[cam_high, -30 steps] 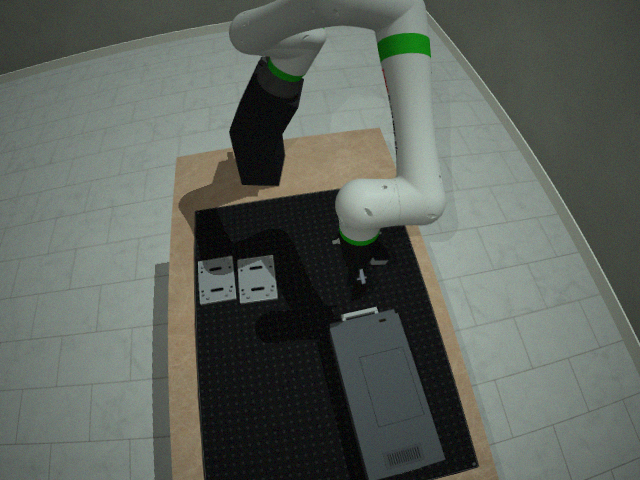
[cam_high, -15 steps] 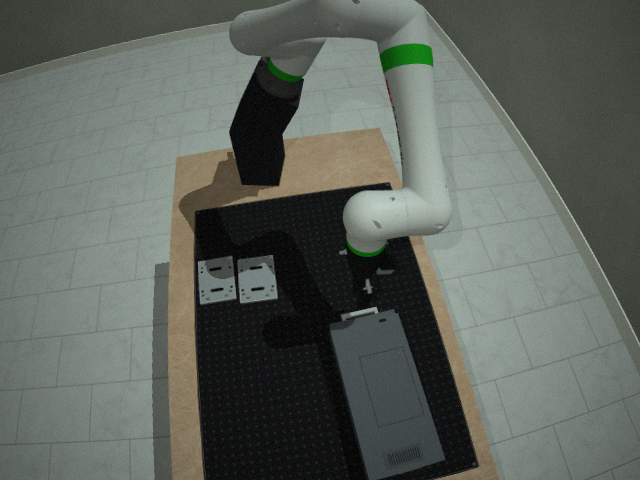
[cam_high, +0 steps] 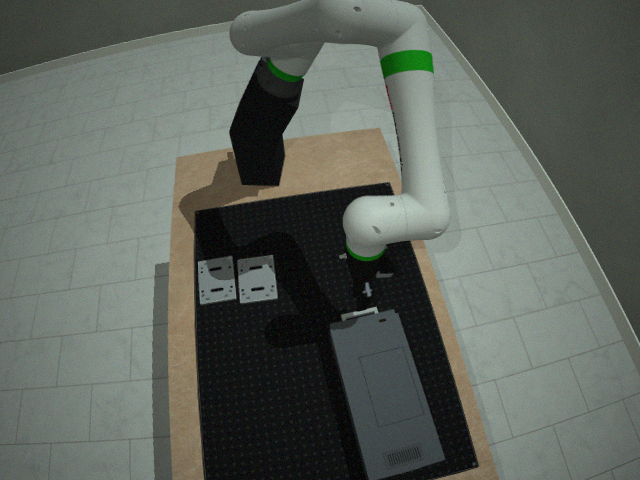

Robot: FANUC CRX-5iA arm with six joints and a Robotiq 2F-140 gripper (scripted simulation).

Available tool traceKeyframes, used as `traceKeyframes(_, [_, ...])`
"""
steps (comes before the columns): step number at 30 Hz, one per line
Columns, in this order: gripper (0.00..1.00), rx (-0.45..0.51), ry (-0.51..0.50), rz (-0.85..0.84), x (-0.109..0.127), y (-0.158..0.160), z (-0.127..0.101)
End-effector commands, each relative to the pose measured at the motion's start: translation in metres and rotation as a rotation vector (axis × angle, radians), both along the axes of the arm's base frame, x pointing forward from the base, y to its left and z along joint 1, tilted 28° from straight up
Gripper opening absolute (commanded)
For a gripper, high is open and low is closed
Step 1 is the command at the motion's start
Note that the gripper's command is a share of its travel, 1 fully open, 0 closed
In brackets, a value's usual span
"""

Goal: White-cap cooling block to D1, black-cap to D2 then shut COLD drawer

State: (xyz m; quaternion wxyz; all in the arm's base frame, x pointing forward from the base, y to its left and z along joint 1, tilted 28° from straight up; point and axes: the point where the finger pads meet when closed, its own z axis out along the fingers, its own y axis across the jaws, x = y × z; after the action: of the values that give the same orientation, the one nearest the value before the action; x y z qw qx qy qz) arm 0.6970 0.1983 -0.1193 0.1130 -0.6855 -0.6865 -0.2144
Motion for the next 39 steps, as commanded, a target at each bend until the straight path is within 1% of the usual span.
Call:
traceKeyframes(1, [0.34,0.000,-0.002,-0.001,0.002,0.002,-0.003])
traceKeyframes(39, [0.34,0.000,-0.002,-0.001,0.008,0.021,-0.042])
